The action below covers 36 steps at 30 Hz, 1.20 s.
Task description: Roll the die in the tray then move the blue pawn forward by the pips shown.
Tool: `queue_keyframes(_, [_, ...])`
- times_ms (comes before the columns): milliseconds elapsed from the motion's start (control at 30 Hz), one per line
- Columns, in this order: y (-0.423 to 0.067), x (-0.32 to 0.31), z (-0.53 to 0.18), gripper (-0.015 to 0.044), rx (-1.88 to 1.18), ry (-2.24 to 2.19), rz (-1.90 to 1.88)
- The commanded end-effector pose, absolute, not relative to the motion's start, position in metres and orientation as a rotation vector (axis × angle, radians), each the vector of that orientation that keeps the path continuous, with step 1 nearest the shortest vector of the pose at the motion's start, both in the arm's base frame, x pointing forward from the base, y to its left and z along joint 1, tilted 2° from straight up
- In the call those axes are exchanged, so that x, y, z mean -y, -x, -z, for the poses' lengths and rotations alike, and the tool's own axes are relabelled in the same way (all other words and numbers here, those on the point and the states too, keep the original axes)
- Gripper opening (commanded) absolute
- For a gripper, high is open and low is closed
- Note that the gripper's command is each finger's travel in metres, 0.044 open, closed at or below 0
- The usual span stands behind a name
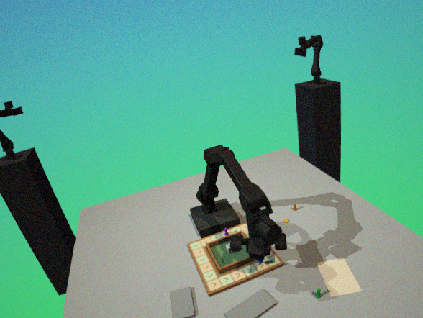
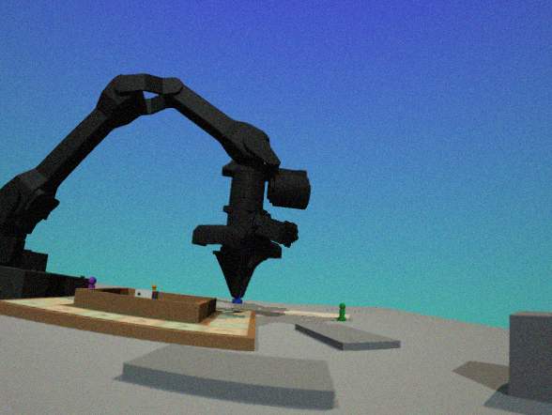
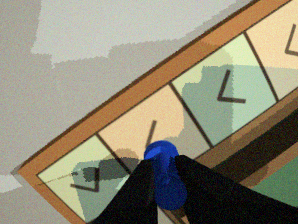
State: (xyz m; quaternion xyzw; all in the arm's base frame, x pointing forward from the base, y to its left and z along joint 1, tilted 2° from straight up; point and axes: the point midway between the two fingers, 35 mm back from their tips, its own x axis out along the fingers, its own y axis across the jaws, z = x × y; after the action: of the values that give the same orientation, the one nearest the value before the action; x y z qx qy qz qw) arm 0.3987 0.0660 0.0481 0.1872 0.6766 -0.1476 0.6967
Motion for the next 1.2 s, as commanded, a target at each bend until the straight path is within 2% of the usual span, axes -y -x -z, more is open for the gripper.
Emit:
queue_keyframes(0, [-0.399,-0.066,-0.045,0.0000,-1.505,-0.420,0.333])
queue_keyframes(433, [-0.400,-0.067,-0.028,0.0000,-1.506,-0.420,0.332])
queue_keyframes(767, [-0.401,-0.067,-0.036,0.0263,-1.503,-0.419,0.327])
queue_keyframes(967, [-0.398,-0.065,-0.083,0.0420,-1.505,-0.420,0.333])
queue_keyframes(1000, [-0.398,-0.065,-0.083,0.0440,-1.505,-0.420,0.333])
queue_keyframes(1167, [-0.383,-0.055,-0.095,0.0440,-1.510,-0.389,0.304])
